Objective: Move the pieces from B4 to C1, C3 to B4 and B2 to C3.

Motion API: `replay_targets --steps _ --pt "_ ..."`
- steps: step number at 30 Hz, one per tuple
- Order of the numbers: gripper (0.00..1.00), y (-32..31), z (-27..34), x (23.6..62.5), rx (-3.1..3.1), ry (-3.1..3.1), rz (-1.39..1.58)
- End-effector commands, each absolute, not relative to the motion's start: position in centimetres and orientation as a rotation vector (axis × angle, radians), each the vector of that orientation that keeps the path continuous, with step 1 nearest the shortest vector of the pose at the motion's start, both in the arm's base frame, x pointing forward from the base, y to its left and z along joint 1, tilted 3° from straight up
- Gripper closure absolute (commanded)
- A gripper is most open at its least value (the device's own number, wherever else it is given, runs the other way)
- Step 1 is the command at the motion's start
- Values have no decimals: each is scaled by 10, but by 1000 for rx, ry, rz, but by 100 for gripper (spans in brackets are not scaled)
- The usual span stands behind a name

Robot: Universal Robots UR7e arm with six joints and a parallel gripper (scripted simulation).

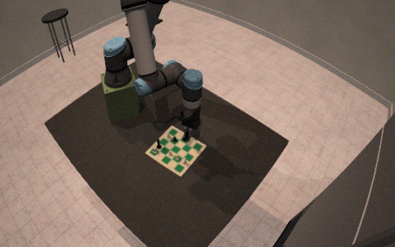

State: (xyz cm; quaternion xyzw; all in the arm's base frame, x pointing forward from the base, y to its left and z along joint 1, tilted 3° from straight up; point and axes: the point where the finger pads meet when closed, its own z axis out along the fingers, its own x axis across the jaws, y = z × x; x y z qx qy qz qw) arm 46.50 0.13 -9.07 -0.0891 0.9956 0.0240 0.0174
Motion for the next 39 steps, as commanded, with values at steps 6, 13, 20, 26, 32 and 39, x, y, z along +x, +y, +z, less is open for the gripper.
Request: replay_targets --steps 6,13,20,26,32,39 --pt "100 1 -77 465 -277 3094 75" --pt "100 1 -77 465 -277 3094 75" --pt "100 -16 -78 449 -170 3104 77" --pt "100 -39 -79 423 -7 3111 80" --pt "100 -39 -79 423 -7 3111 80" --pt "100 -39 -80 424 -7 3111 80"
